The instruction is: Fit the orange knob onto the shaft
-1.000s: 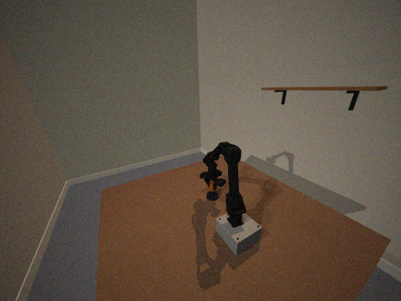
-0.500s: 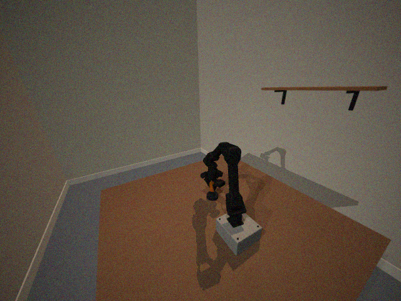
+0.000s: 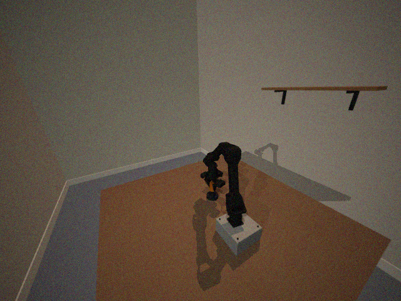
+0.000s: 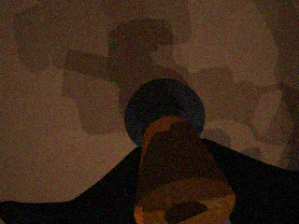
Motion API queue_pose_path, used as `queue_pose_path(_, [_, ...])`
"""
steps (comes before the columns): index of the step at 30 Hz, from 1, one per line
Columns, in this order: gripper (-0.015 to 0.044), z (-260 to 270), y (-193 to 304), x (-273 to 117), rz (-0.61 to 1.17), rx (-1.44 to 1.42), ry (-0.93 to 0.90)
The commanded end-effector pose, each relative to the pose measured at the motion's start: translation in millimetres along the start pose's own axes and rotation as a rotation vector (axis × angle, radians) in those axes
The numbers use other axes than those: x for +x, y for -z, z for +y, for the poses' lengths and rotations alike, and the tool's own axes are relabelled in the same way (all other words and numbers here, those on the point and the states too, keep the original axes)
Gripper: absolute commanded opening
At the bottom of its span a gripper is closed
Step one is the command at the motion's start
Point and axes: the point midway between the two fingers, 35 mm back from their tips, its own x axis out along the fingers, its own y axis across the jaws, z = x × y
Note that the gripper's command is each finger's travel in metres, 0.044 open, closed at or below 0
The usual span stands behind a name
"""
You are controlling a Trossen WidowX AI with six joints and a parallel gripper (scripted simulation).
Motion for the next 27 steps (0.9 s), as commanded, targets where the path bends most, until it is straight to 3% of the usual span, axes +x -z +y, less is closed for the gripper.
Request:
queue_pose_path(1, [0.0000,-0.2,-0.1,-3.4,-0.001,0.006,0.001])
queue_pose_path(11, [0.0000,2.8,-1.4,-5.2,-0.001,0.216,0.001])
queue_pose_path(27, [0.0000,0.5,-0.3,0.0,-0.001,0.215,0.001])
